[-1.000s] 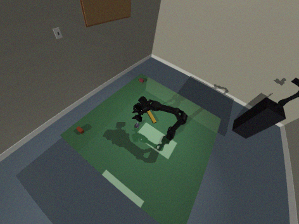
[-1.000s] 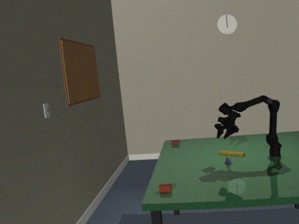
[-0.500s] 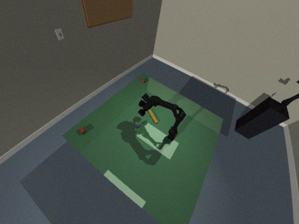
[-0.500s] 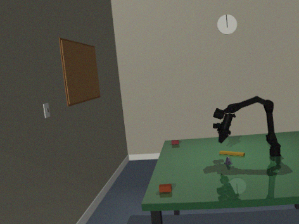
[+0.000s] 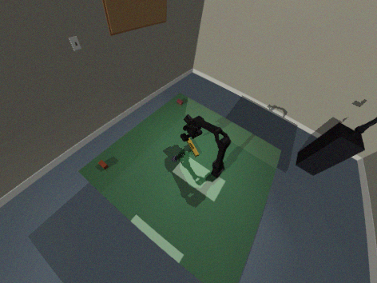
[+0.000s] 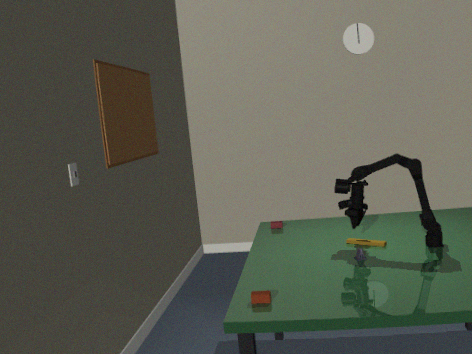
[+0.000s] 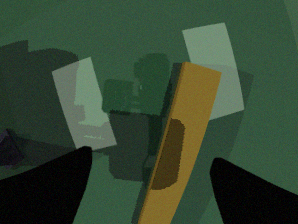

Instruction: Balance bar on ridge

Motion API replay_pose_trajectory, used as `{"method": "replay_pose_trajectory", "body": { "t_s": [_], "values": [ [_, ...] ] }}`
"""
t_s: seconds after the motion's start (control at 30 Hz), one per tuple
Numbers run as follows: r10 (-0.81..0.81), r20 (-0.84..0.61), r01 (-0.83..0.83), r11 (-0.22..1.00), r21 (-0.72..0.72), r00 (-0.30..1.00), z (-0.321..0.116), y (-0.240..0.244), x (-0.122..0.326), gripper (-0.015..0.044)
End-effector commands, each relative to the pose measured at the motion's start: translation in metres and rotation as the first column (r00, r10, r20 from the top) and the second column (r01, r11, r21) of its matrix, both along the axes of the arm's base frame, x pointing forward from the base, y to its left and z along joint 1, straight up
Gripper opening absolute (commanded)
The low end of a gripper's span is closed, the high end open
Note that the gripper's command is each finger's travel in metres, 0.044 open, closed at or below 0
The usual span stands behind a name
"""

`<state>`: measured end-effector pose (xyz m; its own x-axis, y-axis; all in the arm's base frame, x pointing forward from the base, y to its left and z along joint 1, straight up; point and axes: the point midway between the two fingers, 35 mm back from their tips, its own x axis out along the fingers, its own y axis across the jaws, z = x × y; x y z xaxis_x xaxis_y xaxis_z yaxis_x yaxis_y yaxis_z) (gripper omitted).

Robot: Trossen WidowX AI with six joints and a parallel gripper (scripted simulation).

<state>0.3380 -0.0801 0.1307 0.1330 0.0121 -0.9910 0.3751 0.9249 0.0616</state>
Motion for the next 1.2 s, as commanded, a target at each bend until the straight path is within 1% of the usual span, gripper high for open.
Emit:
{"method": "replay_pose_trajectory", "body": {
  "t_s": [0.0,0.23,0.5,0.77,1.17],
  "values": [
    [-0.101,-0.086,0.100,0.995,-0.015,0.991,-0.009,-0.020,-0.013,0.0315],
    [-0.118,-0.100,0.117,0.993,-0.019,0.988,-0.013,-0.023,-0.015,0.0315],
    [-0.118,-0.100,0.117,0.993,-0.019,0.988,-0.053,-0.024,-0.014,0.0315],
    [-0.118,-0.100,0.117,0.993,-0.019,0.988,-0.057,-0.024,-0.014,0.0315],
    [-0.118,-0.100,0.117,0.993,-0.019,0.988,-0.076,-0.024,-0.013,0.0315]
  ]
}}
